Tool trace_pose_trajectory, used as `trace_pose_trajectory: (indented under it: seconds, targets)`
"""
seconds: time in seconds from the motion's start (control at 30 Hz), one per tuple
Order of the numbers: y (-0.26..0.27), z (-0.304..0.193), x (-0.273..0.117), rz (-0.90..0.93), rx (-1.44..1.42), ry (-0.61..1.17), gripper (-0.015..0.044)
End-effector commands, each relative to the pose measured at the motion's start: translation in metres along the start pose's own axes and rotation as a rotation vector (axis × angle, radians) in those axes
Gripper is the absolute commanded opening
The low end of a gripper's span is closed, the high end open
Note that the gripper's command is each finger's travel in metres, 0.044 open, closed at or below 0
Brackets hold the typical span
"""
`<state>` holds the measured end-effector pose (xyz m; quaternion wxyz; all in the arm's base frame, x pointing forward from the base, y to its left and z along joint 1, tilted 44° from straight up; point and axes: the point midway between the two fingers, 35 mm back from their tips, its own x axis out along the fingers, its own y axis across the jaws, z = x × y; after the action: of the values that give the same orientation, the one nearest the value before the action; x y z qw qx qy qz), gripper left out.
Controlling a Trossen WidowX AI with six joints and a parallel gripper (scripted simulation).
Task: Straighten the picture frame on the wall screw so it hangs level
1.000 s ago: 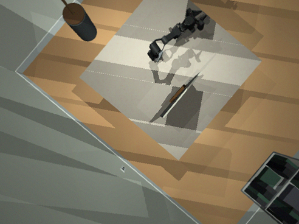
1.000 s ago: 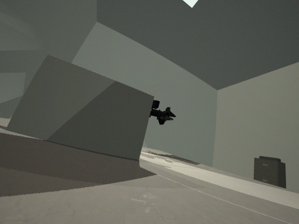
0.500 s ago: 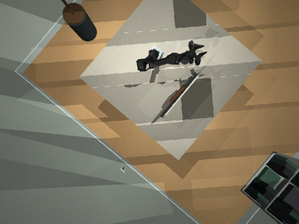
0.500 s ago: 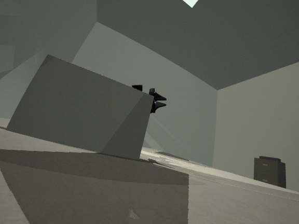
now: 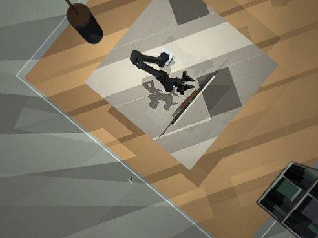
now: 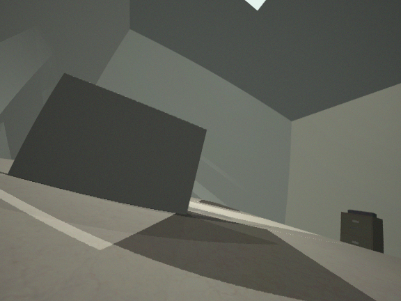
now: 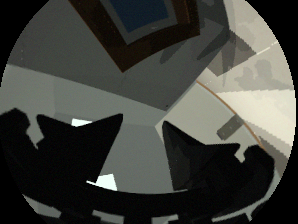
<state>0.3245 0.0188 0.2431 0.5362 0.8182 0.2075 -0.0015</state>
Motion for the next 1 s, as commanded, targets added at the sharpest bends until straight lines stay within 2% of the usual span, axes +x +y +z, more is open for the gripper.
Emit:
trace_pose_trajectory:
  seconds: [0.0, 0.2, 0.4, 0.6, 0.97]
  targets:
    - [0.016, 0.016, -0.051, 0.096, -0.113, -0.070, 0.0260]
    - [0.024, 0.023, -0.118, 0.220, -0.314, -0.212, 0.0260]
    - [0.014, 0.017, -0.164, 0.283, -0.535, -0.388, 0.0260]
    - [0.001, 0.009, -0.181, 0.302, -0.678, -0.497, 0.0260]
    - [0.000, 0.008, -0.181, 0.303, -0.683, -0.500, 0.0260]
